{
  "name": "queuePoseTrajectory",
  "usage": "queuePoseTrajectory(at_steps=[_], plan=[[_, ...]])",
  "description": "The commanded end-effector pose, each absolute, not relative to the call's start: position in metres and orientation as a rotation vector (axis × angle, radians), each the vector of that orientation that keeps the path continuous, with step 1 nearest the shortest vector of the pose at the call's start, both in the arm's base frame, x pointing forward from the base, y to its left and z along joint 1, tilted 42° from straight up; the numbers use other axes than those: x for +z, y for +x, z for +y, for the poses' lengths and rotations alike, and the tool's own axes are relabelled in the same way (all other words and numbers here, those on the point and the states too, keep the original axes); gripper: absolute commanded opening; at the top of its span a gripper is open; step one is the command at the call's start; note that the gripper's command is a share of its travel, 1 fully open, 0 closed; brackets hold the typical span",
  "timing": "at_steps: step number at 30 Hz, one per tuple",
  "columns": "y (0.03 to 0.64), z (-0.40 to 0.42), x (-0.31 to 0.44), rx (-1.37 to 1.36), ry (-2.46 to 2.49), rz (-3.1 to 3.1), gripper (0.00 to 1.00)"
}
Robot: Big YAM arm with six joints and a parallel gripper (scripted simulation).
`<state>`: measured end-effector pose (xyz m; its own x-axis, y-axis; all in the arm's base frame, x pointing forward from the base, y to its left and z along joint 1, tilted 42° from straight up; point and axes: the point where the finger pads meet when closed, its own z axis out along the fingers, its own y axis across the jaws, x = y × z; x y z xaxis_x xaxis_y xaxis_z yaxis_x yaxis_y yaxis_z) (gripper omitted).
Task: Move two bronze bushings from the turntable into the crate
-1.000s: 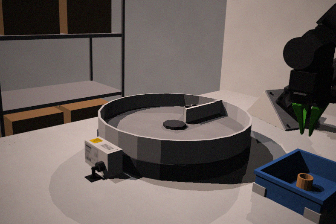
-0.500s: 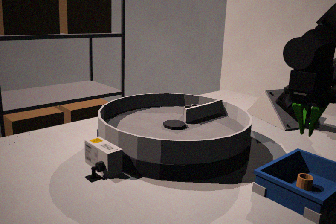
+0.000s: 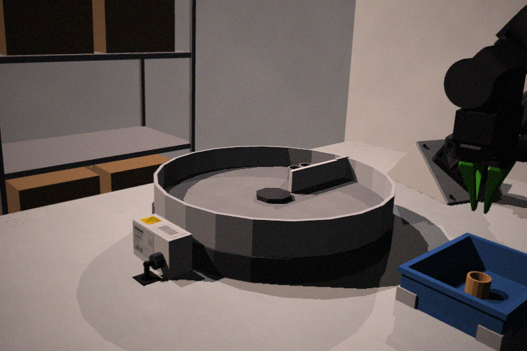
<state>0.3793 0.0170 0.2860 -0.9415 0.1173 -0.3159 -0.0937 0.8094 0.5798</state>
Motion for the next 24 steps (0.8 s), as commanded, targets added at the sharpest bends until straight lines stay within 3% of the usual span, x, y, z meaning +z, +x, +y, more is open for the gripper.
queuePoseTrajectory(at_steps=[1,9,24], plan=[[0.388,0.005,0.317,0.833,-0.010,2.592,0.13],[0.363,-0.037,0.246,0.876,0.027,2.647,0.13],[0.283,-0.247,0.064,0.792,-0.003,2.630,0.13]])
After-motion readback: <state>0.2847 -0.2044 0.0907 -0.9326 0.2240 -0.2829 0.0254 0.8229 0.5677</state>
